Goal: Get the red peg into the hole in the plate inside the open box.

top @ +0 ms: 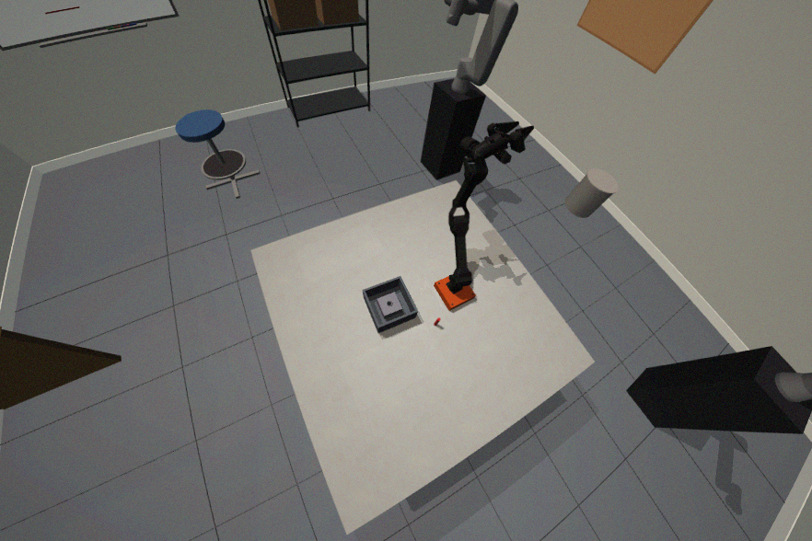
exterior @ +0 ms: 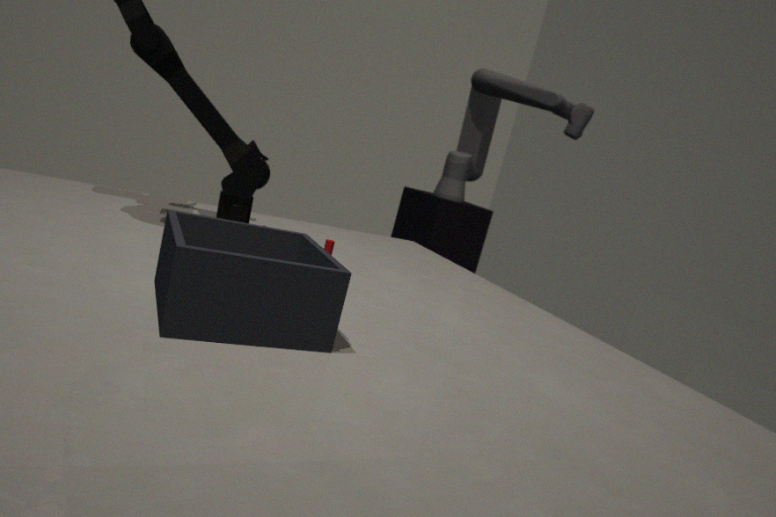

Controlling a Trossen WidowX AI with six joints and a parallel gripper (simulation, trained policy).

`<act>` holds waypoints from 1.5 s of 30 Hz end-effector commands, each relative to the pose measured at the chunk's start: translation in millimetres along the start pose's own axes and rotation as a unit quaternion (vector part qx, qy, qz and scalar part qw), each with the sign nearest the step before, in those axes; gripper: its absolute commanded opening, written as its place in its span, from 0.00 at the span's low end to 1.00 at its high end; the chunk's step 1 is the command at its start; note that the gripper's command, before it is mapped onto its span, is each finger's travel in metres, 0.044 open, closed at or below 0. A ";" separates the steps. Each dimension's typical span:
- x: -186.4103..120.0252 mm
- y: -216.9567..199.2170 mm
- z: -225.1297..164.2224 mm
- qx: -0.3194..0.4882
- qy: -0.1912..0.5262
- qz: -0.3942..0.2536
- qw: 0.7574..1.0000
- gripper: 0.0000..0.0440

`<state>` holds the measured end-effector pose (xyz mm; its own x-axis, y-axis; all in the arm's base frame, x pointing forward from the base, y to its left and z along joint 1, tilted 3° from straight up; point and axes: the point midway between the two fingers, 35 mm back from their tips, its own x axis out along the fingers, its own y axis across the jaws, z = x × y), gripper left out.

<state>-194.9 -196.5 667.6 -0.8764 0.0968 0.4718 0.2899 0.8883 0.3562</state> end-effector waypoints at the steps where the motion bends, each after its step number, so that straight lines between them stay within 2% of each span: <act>1: 2.0 3.1 -0.3 0.008 0.007 0.005 1.000 0.95; 3: 5.6 14.6 0.2 0.036 0.019 0.022 0.999 1.00; 11: 12.9 67.9 4.6 0.147 0.064 0.090 0.983 1.00; 22: 3.7 145.8 10.6 0.279 0.154 0.179 0.931 1.00; 33: -30.5 221.0 16.4 0.381 0.271 0.251 0.847 1.00; 45: -94.8 290.3 24.3 0.451 0.419 0.301 0.728 1.00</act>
<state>-53.4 51.4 709.9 -0.0988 0.6020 0.7924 -0.1328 0.7812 -0.6100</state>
